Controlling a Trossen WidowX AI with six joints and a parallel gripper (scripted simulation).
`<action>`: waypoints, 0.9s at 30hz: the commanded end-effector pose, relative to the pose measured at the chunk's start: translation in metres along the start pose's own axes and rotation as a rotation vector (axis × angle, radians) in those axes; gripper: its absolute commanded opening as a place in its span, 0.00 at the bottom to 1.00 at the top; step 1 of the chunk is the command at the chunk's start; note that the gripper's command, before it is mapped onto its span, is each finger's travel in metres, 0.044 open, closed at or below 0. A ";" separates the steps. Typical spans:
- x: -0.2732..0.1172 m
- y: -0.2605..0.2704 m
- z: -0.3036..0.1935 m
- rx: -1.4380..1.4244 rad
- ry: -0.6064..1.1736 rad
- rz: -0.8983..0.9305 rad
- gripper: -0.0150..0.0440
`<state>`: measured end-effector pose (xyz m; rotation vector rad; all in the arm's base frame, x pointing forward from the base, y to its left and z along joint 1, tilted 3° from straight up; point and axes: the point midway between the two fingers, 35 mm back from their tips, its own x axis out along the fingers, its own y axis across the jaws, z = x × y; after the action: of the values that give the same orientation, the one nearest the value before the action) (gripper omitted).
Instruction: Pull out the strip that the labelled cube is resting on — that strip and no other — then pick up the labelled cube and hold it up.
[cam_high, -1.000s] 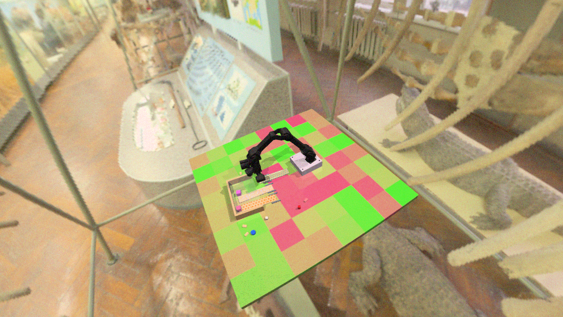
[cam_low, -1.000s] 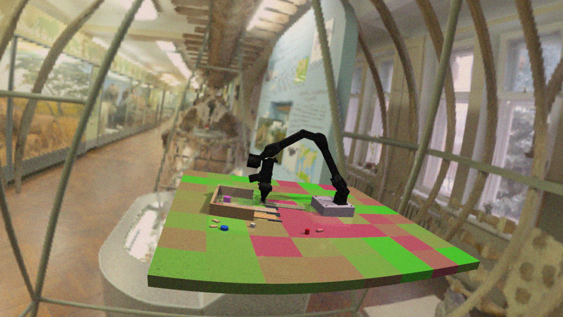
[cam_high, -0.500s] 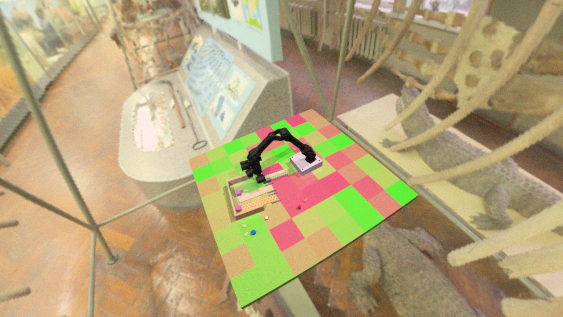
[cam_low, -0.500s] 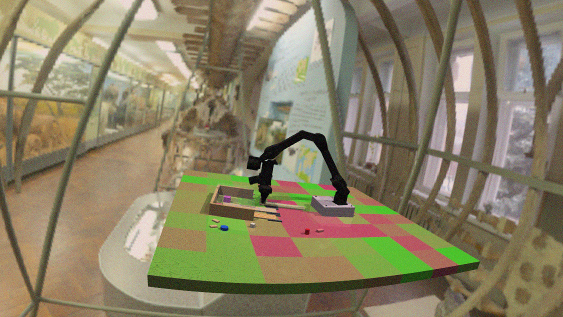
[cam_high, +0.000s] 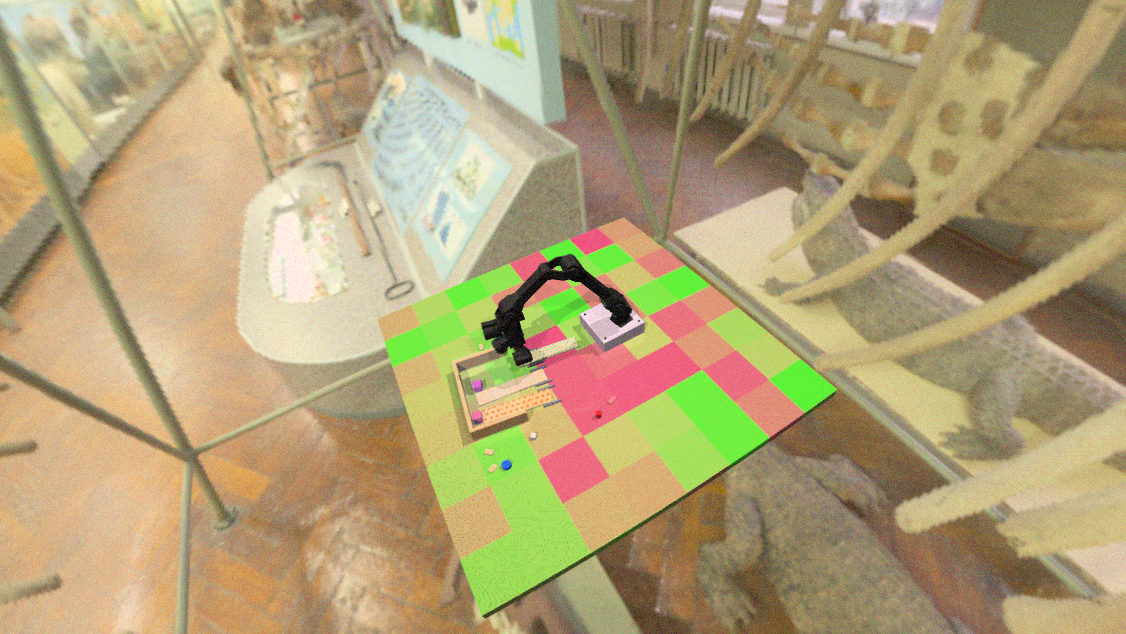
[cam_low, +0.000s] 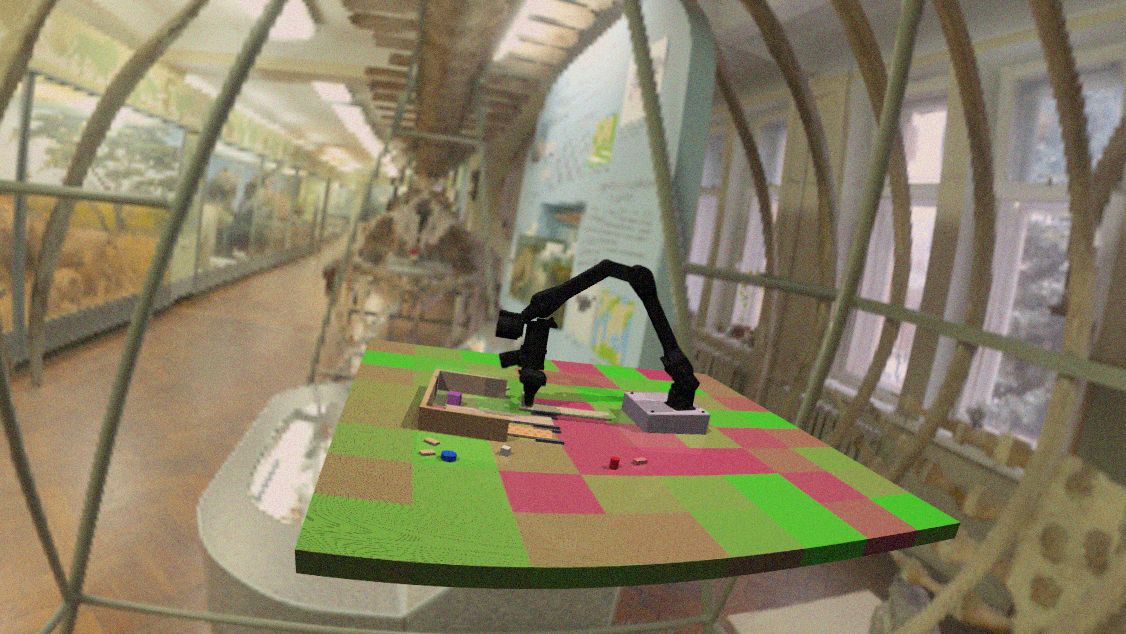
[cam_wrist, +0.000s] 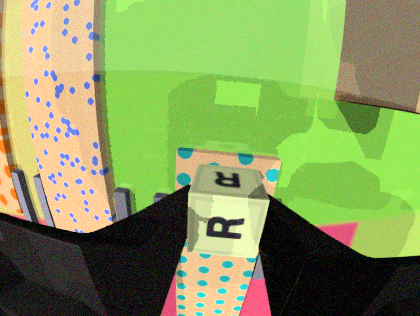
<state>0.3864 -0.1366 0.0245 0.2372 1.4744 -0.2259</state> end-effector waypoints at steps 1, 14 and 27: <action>-0.012 0.000 -0.015 0.002 0.004 0.001 0.25; -0.038 0.002 -0.055 0.005 0.010 0.002 0.25; -0.038 0.003 -0.091 0.005 0.013 0.002 0.25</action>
<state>0.3118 -0.1116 0.0572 0.2433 1.4829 -0.2295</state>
